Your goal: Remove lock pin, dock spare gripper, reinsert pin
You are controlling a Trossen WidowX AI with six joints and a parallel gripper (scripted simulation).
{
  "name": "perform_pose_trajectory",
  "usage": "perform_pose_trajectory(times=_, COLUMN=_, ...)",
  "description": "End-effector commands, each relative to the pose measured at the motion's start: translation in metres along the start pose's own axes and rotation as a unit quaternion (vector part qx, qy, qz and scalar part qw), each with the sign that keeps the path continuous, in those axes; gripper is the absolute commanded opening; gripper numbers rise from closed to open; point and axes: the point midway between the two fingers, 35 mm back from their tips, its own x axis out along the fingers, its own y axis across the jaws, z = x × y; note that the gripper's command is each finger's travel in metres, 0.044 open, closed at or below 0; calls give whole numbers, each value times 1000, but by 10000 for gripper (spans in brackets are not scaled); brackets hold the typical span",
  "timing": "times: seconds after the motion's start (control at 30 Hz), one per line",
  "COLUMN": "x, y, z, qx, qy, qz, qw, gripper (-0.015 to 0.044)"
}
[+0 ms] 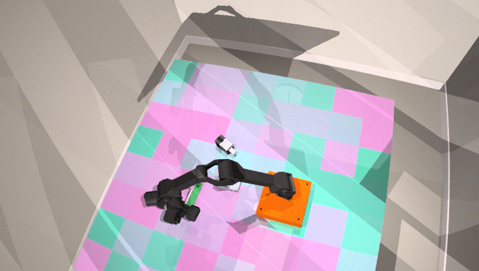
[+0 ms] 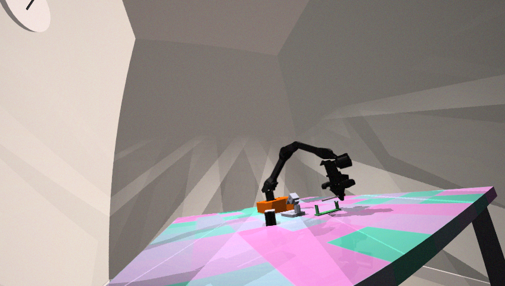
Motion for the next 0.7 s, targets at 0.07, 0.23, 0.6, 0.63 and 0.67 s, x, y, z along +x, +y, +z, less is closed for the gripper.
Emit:
perform_pose_trajectory(times=0.07, x=11, y=0, z=-3, qx=-1, qy=0, qz=0, qw=1000, gripper=0)
perform_pose_trajectory(times=0.23, x=16, y=0, z=-4, qx=-1, qy=0, qz=-1, qw=1000, gripper=0)
perform_pose_trajectory(times=0.6, x=16, y=0, z=-4, qx=-1, qy=0, qz=-1, qw=1000, gripper=0)
perform_pose_trajectory(times=0.63, x=16, y=0, z=-4, qx=-1, qy=0, qz=-1, qw=1000, gripper=0)
perform_pose_trajectory(times=0.67, x=16, y=0, z=-4, qx=-1, qy=0, qz=-1, qw=1000, gripper=0)
